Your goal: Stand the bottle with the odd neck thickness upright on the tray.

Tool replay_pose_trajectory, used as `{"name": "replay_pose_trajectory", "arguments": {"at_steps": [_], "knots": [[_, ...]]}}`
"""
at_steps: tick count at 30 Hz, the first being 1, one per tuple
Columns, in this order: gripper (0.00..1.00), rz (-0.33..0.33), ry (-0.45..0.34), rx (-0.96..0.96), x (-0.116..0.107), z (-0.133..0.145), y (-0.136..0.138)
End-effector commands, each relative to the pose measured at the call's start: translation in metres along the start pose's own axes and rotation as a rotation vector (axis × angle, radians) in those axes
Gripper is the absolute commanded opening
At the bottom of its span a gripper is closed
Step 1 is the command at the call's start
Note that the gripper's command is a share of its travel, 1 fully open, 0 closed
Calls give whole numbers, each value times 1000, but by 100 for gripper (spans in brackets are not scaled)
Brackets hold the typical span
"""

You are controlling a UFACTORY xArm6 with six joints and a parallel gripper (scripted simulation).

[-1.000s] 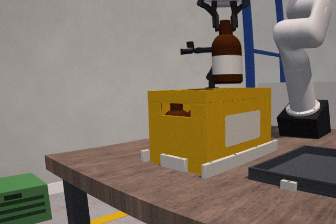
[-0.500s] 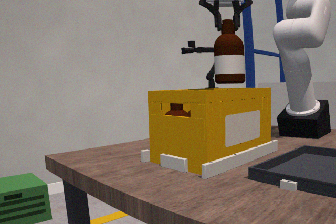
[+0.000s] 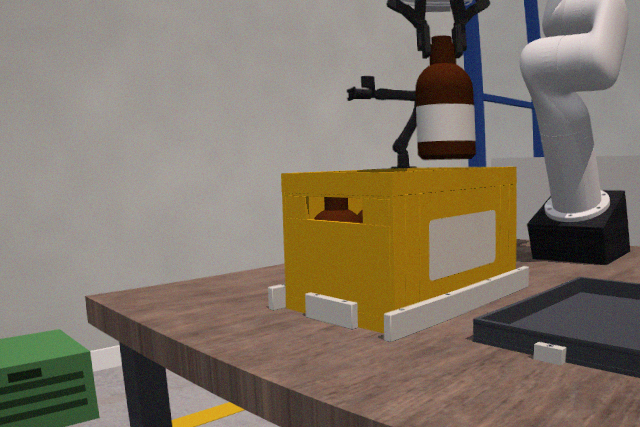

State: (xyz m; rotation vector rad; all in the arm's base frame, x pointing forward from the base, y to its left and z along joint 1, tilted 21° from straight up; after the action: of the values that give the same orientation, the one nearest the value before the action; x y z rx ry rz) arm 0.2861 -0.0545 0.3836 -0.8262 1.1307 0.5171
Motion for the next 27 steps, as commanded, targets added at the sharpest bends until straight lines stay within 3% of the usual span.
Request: {"name": "replay_pose_trajectory", "arguments": {"at_steps": [1,27], "knots": [[0,-4,-1,0,-1,4,2],[0,-4,-1,0,-1,37,23]]}}
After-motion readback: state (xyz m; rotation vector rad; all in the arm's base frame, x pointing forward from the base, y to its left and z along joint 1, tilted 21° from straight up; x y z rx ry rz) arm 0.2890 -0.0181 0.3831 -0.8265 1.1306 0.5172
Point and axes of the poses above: the point where the finger pads meet when closed, its own x axis out along the fingers, its own y axis across the jaws, z = x × y, the point moved 1 cm from there along -x, back along the fingers, and after that the axes turned 15 degrees about -x, right-handed, at the moved point
